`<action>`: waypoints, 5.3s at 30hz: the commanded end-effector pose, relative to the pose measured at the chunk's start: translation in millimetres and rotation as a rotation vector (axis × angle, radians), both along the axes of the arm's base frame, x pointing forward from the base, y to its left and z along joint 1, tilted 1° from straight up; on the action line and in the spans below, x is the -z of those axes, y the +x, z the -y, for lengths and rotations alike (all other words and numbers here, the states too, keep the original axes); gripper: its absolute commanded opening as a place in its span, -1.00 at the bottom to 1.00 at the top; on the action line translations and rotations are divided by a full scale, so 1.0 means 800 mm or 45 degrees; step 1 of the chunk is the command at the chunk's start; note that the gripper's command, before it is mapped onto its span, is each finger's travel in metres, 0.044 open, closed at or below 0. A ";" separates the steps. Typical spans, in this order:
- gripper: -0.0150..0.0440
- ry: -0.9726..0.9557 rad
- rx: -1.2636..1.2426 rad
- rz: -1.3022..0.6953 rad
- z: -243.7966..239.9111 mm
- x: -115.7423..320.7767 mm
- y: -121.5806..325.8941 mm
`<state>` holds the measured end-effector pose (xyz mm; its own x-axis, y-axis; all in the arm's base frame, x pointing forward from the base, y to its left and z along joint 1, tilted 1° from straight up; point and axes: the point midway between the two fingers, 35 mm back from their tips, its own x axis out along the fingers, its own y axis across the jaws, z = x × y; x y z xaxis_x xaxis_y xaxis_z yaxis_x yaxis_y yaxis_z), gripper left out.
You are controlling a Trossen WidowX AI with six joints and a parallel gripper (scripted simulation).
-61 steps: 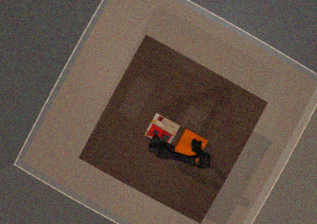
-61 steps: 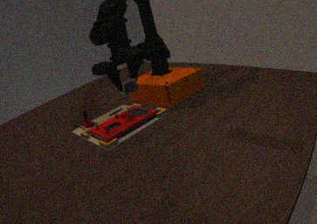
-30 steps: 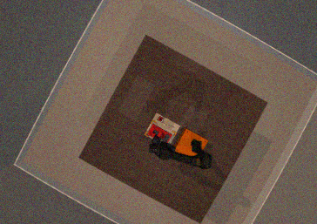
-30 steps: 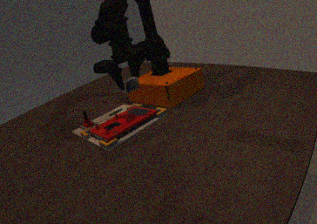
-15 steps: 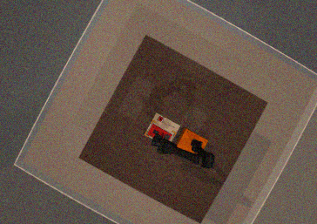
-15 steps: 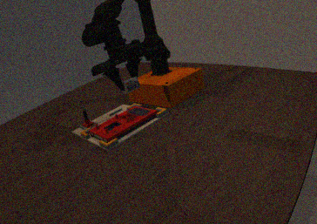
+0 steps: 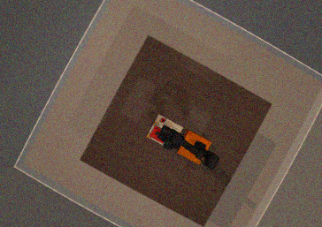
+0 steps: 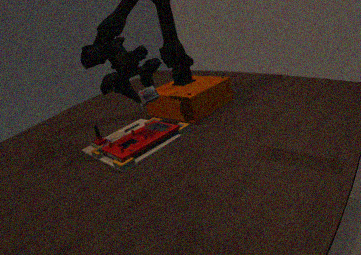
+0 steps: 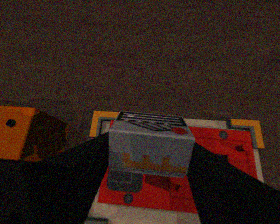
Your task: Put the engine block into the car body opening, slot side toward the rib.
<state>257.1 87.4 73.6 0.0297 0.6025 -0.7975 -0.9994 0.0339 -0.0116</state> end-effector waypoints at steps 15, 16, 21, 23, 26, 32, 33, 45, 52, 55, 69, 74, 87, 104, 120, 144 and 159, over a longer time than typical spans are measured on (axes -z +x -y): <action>-0.49 0.263 -0.003 0.028 0.007 0.019 0.000; -0.49 0.266 -0.003 0.029 0.007 0.023 0.000; -0.49 0.268 -0.002 0.029 0.008 0.038 0.001; -0.49 0.268 -0.002 0.029 0.008 0.043 0.001; -0.49 0.268 -0.002 0.028 0.008 0.051 0.001; -0.49 0.268 -0.002 0.028 0.008 0.066 0.001; -0.49 0.268 -0.002 0.028 0.008 0.070 0.001; -0.49 0.268 -0.002 0.028 0.008 0.101 0.002; -0.49 0.268 -0.002 0.028 0.009 0.112 0.002; -0.31 0.274 0.005 0.026 0.009 0.106 0.002; 0.93 0.274 0.005 0.026 0.009 0.106 0.002; 1.00 0.274 0.005 0.026 0.009 0.106 0.002; 1.00 0.264 -0.002 0.028 0.048 0.067 0.000; 1.00 0.272 0.003 0.022 0.045 0.069 0.000; 1.00 0.108 0.192 -0.249 0.037 0.072 -0.004; 1.00 -0.398 0.960 -0.688 0.021 0.065 -0.007; 1.00 -0.580 1.576 -0.707 0.014 0.048 -0.003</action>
<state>252.5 75.0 29.5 -0.0643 0.1619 -0.9847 -0.2967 0.9390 0.1738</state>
